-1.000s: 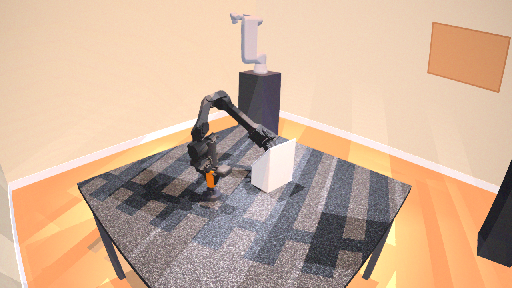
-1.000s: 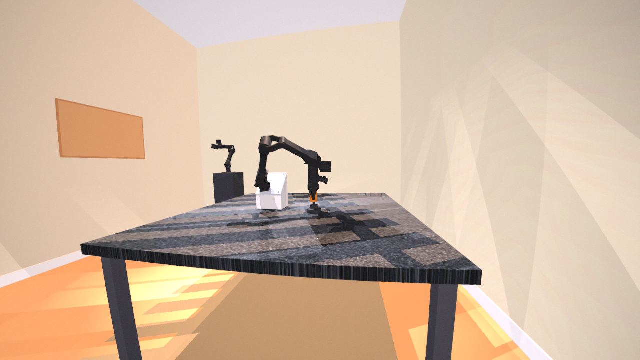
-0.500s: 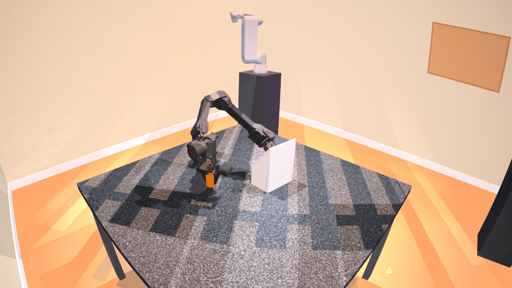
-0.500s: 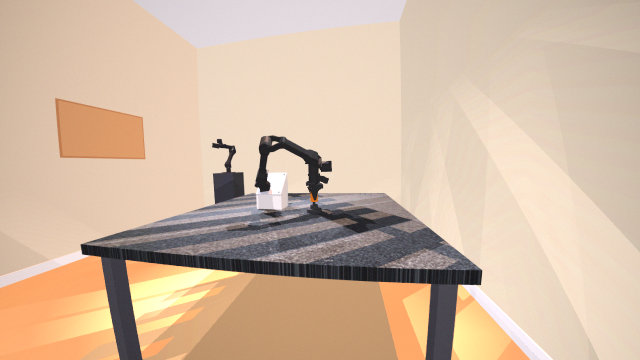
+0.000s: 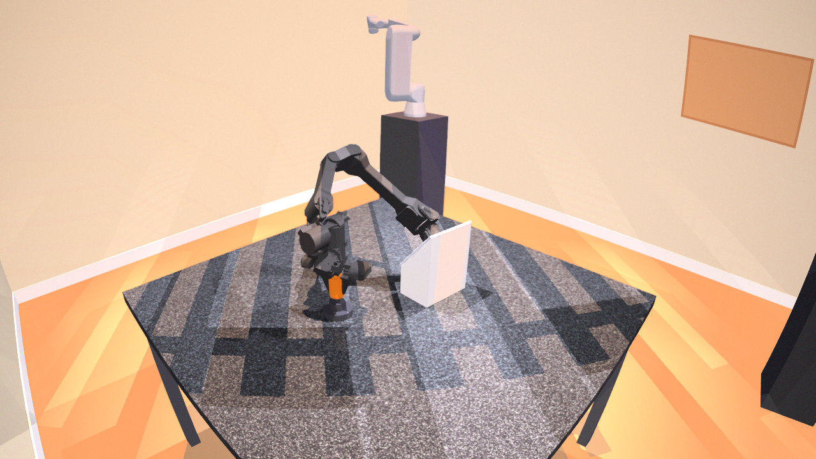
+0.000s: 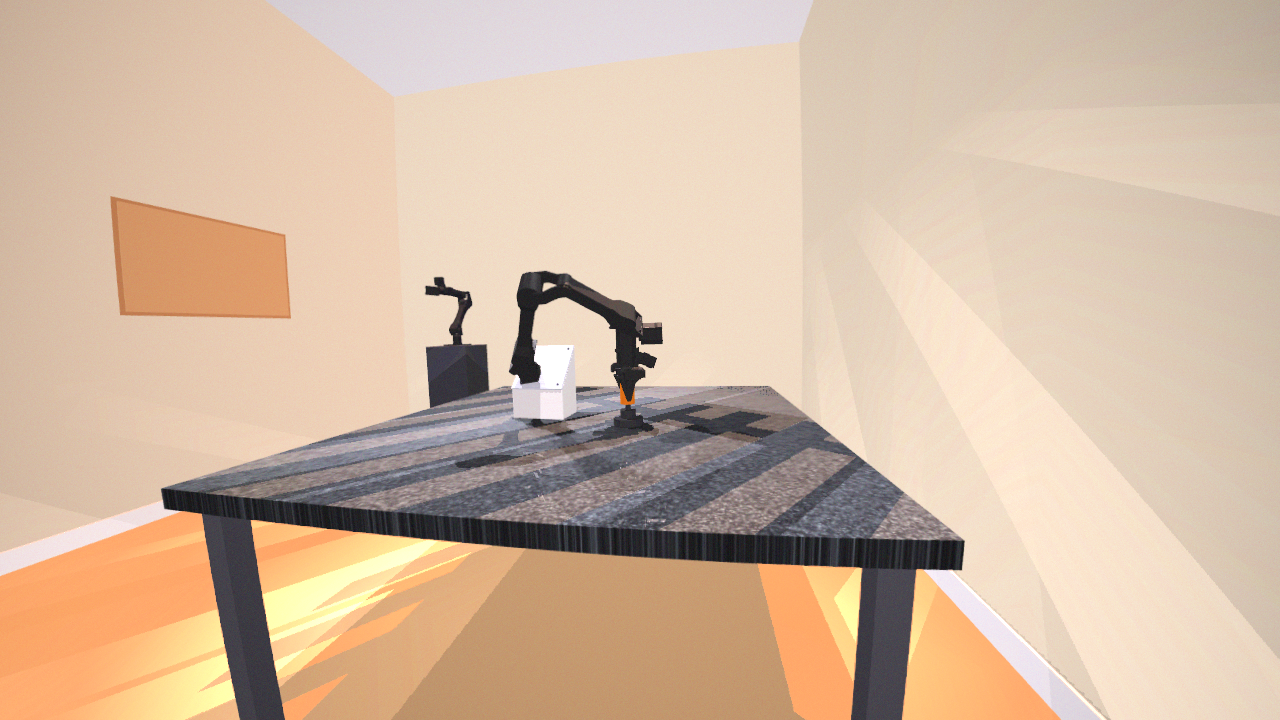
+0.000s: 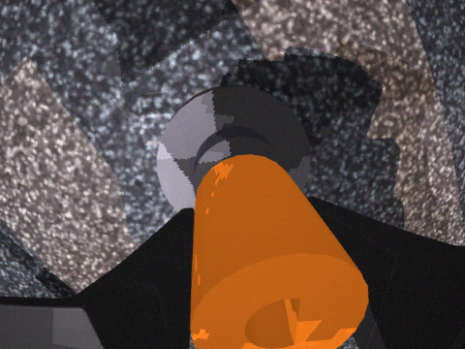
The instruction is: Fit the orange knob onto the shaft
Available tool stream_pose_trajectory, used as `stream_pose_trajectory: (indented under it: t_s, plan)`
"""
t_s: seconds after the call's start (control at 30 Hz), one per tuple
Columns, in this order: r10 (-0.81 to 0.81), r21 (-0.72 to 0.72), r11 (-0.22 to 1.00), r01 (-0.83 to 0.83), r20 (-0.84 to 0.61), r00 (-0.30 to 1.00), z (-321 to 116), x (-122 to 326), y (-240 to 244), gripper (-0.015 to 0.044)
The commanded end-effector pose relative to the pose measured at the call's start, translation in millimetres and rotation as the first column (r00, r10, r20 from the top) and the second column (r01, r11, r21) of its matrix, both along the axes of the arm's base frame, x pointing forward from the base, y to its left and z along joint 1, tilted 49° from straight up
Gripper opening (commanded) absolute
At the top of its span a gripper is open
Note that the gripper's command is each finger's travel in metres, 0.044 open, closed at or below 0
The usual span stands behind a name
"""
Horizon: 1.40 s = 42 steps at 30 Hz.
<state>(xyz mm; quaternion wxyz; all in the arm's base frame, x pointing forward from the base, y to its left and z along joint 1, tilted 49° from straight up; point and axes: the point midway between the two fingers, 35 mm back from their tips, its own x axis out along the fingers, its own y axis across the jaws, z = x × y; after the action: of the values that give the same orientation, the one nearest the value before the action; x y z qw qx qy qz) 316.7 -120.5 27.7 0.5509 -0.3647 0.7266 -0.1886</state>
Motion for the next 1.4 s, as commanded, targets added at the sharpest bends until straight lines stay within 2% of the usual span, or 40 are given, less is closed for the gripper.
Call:
stream_pose_trajectory:
  t_s: [0.0, 0.23, 0.47, 1.37]
  plan:
    - [0.002, -0.002, 1.0, -0.002, 0.0, 1.0, 0.2, 0.2, -0.5, 0.0]
    - [0.008, -0.001, 1.0, -0.008, -0.007, 1.0, 2.8, 2.5, 3.0, 0.0]
    - [0.142, 0.035, 0.99, -0.138, -0.152, 0.978, 2.1, 4.8, 2.8, 0.0]
    - [0.142, 0.035, 0.99, -0.138, -0.152, 0.978, 0.6, 1.0, 0.5, 0.0]
